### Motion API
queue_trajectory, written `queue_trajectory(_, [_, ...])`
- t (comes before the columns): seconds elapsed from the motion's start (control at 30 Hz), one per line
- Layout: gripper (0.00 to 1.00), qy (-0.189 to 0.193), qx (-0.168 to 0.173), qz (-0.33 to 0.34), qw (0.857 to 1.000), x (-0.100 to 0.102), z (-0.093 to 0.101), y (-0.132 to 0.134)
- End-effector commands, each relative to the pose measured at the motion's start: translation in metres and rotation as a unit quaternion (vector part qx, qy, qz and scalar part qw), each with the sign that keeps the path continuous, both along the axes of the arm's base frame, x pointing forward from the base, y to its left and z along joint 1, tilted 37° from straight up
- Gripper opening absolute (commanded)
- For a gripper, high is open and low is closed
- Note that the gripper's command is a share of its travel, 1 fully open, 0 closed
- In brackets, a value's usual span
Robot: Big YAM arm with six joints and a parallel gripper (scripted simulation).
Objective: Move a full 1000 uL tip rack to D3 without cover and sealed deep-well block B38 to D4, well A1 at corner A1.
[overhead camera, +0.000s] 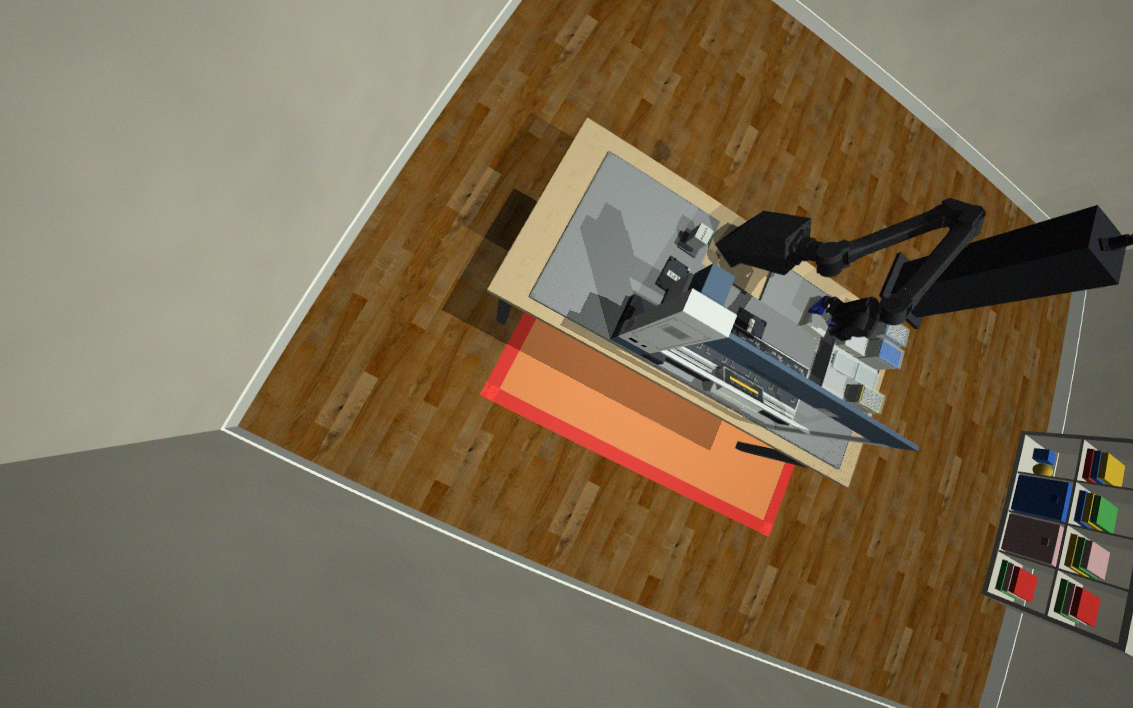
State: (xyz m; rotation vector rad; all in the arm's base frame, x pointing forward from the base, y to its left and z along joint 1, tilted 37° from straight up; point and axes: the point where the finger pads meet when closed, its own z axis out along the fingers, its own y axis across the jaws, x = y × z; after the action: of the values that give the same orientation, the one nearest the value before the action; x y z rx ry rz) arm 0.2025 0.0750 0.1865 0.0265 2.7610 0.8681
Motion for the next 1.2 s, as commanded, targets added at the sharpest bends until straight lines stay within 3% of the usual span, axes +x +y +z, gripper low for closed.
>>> queue_trajectory(0.0, [0.0,-0.019,-0.009,0.027,0.999,0.002,-0.007,-0.013])
queue_trajectory(0.1, [0.0,-0.019,-0.008,0.027,0.999,0.004,-0.015,-0.026])
queue_trajectory(0.2, [0.0,-0.031,-0.012,0.027,0.999,0.01,-0.01,-0.032])
queue_trajectory(0.27, [0.0,-0.02,-0.008,0.027,0.999,0.005,-0.023,-0.038])
queue_trajectory(0.6, [0.0,-0.034,-0.018,0.026,0.999,0.018,-0.047,-0.085])
queue_trajectory(0.83, [0.0,-0.049,-0.03,0.026,0.998,0.032,-0.049,-0.115])
queue_trajectory(1.17, [0.0,-0.046,-0.033,0.026,0.998,0.037,-0.079,-0.16])
